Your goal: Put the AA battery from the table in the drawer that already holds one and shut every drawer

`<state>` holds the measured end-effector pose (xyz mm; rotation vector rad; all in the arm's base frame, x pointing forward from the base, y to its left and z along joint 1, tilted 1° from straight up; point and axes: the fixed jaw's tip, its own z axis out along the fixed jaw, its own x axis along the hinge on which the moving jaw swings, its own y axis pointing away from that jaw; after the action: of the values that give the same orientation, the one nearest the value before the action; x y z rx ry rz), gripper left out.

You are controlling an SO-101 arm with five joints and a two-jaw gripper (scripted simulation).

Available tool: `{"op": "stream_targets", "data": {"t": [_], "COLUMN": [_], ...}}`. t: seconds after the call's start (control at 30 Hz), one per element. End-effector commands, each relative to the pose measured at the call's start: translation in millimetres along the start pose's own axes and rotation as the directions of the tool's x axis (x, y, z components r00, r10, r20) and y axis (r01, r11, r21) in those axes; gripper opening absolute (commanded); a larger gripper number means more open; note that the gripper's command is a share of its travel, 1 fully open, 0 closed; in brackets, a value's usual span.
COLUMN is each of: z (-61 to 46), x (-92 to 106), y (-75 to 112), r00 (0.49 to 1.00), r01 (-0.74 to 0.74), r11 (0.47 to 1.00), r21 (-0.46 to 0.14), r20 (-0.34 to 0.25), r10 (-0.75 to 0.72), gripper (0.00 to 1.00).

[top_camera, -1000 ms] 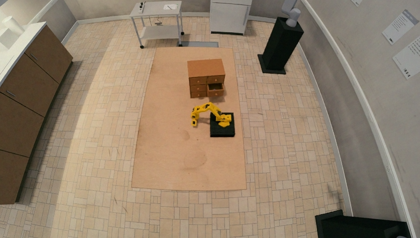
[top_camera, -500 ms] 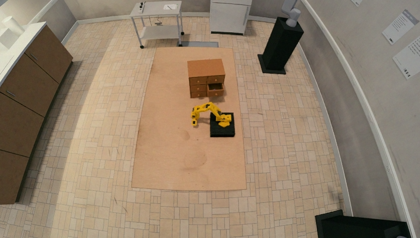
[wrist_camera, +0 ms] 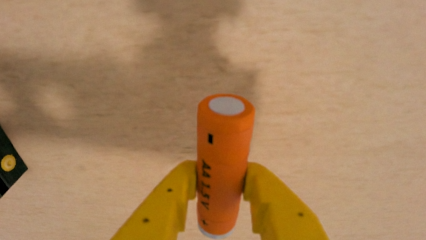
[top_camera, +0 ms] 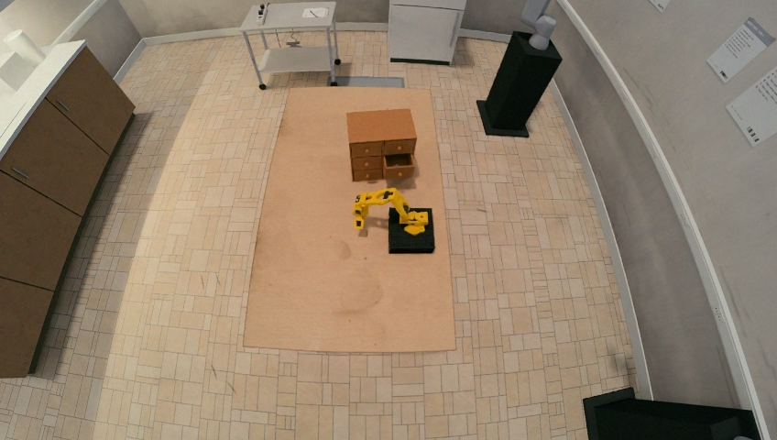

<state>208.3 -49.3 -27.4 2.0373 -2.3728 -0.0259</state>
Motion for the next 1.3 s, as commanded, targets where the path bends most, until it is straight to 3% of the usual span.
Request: {"op": "stream_targets", "data": {"t": [0.0, 0.07, 0.33, 0.63, 0.9, 1.27], "z": [-14.4, -18.9, -18.9, -19.4, -19.6, -19.8], "x": [0.1, 0.0, 0.0, 5.2, 8.6, 14.4], "y": [-4.5, -3.8, -3.8, 2.1, 6.0, 13.1], "r00": [1.000, 1.000, 1.000, 0.970, 0.915, 0.747], "r01": [0.008, 0.008, 0.008, -0.244, -0.404, -0.665], "r11": [0.999, 0.999, 0.999, 0.969, 0.914, 0.746], "r21": [0.031, 0.031, 0.031, 0.031, 0.030, 0.026], "r20": [-0.001, -0.001, -0.001, 0.007, 0.012, 0.020], "r10": [-0.008, -0.008, -0.008, 0.244, 0.404, 0.665], "gripper": [0.00, 0.00, 0.00, 0.00, 0.00, 0.00]}}
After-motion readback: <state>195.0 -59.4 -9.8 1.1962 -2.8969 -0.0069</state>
